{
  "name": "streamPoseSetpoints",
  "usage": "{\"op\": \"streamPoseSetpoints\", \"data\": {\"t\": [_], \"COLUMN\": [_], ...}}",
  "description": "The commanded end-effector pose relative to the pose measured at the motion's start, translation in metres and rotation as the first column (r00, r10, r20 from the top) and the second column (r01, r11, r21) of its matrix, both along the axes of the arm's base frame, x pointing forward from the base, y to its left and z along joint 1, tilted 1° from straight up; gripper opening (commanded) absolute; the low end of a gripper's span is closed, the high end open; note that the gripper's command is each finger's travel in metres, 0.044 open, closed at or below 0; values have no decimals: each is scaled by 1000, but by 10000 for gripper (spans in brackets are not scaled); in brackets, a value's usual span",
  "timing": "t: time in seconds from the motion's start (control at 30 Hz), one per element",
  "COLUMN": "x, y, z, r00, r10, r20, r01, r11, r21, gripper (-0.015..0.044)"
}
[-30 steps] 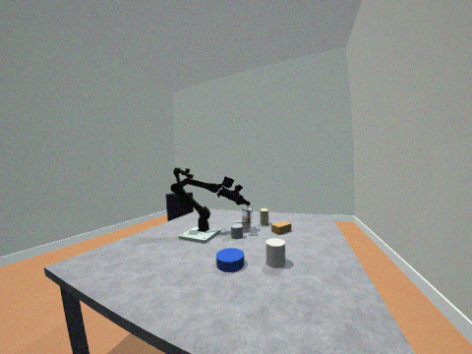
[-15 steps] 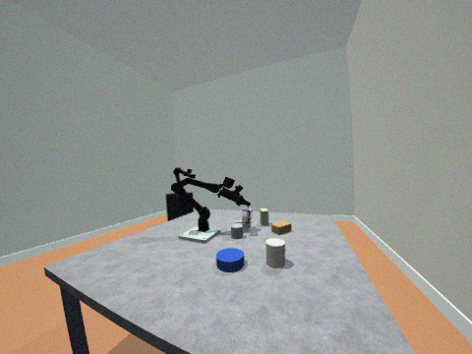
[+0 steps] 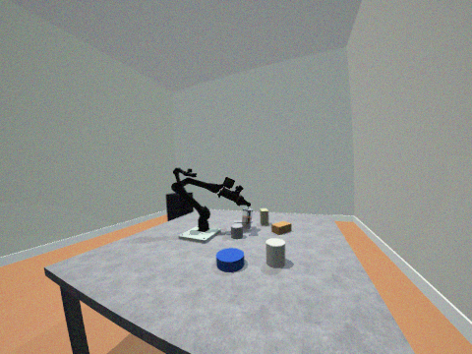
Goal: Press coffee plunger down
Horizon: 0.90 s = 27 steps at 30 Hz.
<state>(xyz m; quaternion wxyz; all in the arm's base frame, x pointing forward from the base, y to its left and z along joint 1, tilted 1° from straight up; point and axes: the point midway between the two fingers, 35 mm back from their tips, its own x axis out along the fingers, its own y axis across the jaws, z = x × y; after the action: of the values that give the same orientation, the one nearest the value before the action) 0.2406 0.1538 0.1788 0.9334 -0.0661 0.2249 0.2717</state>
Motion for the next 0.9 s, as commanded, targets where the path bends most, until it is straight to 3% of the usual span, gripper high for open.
{"op": "streamPoseSetpoints", "data": {"t": [0.0,0.87], "x": [1,2], "y": [0,1], "z": [-8,-2], "r00": [1000,1000], "r10": [-5,0], "r20": [-27,-6], "r01": [5,0], "r11": [1000,1000], "r21": [-9,-4], "gripper": [121,121]}}
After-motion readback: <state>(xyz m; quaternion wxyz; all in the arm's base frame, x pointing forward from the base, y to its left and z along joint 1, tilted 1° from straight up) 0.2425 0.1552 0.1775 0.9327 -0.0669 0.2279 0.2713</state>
